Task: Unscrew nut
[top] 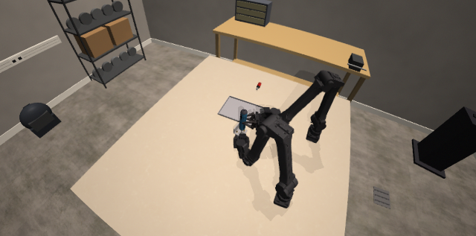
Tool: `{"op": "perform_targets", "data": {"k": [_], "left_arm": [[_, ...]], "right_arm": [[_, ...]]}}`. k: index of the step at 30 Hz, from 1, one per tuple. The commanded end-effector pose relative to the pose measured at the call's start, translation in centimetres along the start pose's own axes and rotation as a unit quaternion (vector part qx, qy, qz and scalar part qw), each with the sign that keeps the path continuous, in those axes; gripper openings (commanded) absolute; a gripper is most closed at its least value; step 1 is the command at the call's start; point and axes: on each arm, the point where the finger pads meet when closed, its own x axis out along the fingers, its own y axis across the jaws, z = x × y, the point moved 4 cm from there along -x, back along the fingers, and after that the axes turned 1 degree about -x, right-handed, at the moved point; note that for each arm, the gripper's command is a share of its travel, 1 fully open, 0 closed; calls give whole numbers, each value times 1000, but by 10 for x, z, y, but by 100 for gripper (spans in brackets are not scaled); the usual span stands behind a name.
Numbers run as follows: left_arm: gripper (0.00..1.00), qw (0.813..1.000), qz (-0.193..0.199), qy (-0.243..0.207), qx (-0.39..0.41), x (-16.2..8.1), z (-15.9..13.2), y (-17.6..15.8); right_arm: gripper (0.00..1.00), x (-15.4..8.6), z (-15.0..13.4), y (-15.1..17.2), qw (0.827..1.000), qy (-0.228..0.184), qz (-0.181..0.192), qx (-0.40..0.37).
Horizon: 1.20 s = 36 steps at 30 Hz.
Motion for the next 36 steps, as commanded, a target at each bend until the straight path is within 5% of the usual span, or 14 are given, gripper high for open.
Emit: {"op": "perform_targets", "data": {"k": [1,36], "left_arm": [[59,1000,-3,-18,13,3,14,-4],[59,1000,-3,-18,13,3,14,-4]], "right_arm": [[42,3,9,6,1000,-20,4,-2],[42,9,30,5,999,-42,3,-1]]}}
